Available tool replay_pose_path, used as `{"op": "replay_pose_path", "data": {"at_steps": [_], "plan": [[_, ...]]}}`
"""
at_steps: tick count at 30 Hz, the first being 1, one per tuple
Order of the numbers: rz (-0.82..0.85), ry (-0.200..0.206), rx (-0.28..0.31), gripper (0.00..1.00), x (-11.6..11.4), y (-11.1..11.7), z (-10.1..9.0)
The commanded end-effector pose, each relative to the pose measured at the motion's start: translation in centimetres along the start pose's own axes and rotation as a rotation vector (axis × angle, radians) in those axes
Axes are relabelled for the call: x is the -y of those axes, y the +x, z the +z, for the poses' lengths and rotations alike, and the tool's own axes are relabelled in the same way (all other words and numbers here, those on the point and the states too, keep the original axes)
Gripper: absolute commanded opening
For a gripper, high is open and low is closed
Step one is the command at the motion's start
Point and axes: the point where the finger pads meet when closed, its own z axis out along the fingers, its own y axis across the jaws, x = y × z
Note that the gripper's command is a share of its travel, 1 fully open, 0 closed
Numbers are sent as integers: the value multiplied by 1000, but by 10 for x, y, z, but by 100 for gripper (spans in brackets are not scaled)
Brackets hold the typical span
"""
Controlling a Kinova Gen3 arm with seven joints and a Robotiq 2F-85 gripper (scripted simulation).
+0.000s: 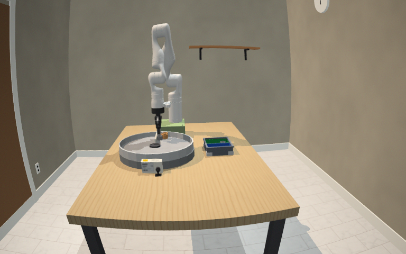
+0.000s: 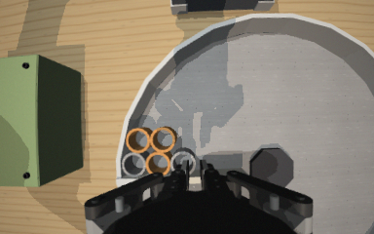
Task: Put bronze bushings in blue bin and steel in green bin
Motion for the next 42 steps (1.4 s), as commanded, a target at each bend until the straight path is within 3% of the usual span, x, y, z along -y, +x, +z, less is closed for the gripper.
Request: {"op": "replay_pose_path", "data": {"at_steps": [1,42], "plan": [[-2,10,-3,14,3,2,4],[-2,10,-3,14,3,2,31]]}}
